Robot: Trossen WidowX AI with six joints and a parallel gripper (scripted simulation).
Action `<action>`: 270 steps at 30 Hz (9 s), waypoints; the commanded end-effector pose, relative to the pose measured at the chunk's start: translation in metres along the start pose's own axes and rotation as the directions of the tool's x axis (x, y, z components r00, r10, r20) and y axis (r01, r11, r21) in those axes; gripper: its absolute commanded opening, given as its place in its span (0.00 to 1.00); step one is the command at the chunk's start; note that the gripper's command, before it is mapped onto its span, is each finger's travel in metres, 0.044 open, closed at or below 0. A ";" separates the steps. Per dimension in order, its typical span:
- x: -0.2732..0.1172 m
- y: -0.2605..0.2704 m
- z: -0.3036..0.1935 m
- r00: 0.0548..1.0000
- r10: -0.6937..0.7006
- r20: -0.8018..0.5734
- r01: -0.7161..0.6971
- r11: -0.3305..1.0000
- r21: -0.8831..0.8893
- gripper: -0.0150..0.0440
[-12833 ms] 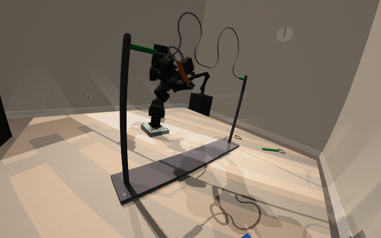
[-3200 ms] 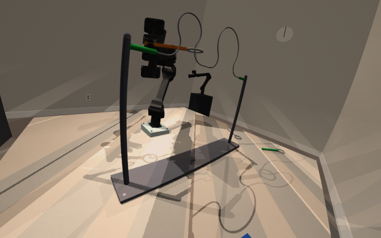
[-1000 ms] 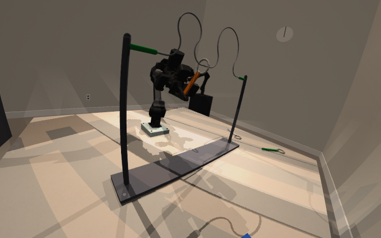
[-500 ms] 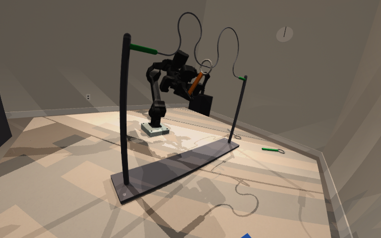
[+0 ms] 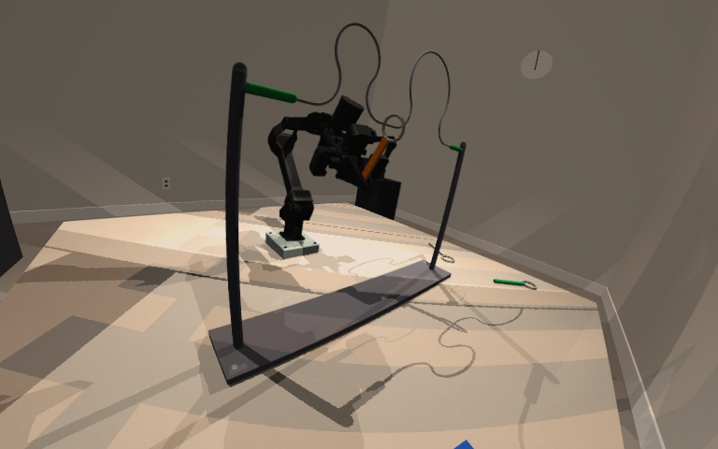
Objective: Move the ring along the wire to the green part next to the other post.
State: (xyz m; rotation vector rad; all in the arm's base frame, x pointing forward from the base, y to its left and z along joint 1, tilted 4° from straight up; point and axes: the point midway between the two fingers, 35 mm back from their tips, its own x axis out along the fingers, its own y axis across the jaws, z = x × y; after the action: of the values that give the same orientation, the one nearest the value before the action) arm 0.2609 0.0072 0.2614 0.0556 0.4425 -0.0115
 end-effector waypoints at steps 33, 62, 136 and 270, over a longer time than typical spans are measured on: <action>-0.028 0.099 0.032 0.950 0.311 0.041 -0.278 0.774 0.569 0.00; -0.078 0.144 0.111 0.803 0.535 0.261 -0.405 0.170 0.898 0.00; -0.110 0.130 0.171 0.810 0.530 0.249 -0.405 0.199 0.892 0.00; -0.092 0.086 0.147 0.976 -0.198 0.090 0.216 0.924 -0.314 0.00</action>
State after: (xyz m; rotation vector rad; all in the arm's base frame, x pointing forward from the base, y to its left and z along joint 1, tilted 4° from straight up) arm 0.2424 0.0858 0.4376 -0.2734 0.3917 -0.1359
